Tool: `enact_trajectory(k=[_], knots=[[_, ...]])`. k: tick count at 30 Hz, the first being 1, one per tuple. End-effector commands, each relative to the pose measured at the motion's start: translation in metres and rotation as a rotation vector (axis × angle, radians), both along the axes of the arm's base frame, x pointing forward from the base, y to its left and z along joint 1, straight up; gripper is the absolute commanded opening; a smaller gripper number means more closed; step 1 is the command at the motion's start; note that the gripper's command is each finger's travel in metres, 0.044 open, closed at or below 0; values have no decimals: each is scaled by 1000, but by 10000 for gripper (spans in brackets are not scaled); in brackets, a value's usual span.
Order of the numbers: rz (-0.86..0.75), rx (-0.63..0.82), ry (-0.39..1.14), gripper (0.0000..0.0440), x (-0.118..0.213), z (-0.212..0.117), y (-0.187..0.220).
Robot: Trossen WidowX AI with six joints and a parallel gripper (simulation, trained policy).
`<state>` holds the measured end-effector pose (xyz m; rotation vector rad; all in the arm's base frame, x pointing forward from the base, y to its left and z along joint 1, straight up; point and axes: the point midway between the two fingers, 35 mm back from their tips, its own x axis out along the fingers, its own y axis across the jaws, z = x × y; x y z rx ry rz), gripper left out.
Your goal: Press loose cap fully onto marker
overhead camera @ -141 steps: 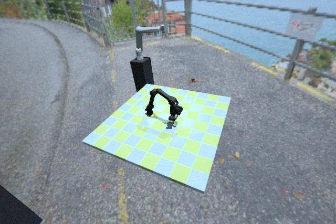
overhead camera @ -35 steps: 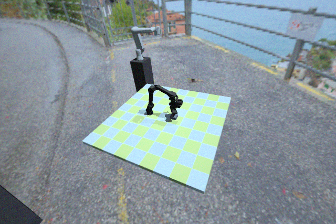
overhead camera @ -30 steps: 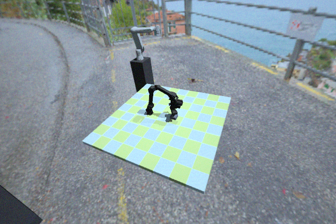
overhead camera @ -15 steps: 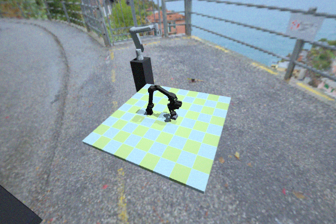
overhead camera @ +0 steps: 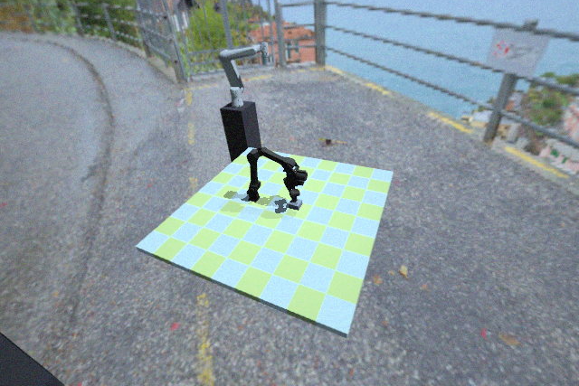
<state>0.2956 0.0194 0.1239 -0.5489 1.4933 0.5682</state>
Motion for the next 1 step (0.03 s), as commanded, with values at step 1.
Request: enact_trajectory(k=[1], knots=[[14,8,-35,440,1,14,0]])
